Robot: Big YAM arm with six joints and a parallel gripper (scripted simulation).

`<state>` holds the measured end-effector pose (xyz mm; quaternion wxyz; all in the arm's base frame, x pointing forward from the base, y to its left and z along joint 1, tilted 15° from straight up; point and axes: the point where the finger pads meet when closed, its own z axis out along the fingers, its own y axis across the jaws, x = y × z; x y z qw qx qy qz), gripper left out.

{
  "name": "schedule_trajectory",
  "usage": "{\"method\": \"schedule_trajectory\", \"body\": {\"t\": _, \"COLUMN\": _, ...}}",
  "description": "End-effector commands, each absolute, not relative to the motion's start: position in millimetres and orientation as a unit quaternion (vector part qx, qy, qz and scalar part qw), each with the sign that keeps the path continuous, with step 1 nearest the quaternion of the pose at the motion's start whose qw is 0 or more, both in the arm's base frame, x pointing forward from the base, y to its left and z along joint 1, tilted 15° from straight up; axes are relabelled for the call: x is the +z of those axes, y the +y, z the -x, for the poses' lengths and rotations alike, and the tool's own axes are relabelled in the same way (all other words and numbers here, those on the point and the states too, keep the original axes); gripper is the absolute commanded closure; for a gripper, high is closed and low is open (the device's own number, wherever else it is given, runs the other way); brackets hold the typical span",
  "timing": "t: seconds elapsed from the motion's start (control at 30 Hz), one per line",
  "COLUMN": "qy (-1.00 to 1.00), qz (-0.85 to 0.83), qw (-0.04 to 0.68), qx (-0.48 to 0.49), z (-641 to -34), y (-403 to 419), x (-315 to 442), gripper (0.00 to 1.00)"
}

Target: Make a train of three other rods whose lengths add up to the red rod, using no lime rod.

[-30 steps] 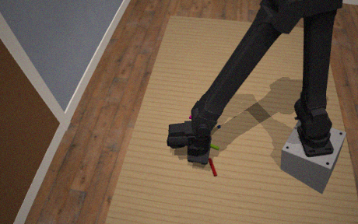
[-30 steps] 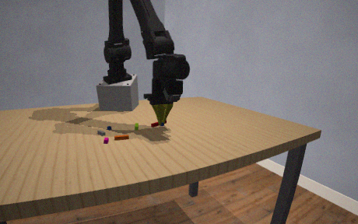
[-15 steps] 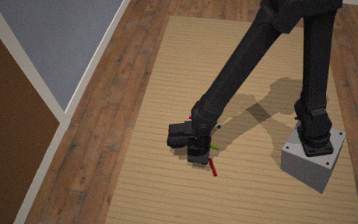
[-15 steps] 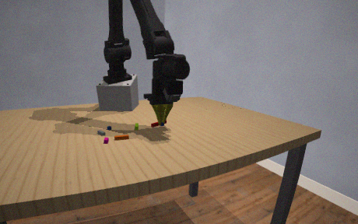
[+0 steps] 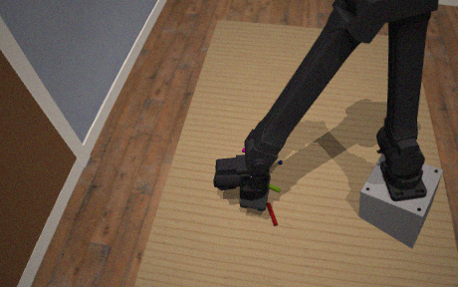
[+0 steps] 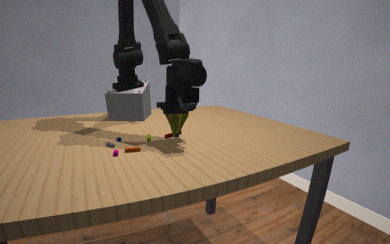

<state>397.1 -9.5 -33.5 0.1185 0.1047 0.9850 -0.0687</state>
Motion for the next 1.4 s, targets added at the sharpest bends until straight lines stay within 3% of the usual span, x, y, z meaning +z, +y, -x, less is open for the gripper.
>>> {"method": "schedule_trajectory", "body": {"t": 0.0, "qy": 0.984, "qz": -0.108, "qw": 0.124, "qx": -0.068, "z": -396.4, "y": -15.7, "x": -30.7, "gripper": 0.96}}
{"method": "schedule_trajectory", "body": {"t": 1.37, "qy": 0.984, "qz": -0.108, "qw": 0.124, "qx": -0.068, "z": -393.2, "y": -15.7, "x": -32.2, "gripper": 0.96}}
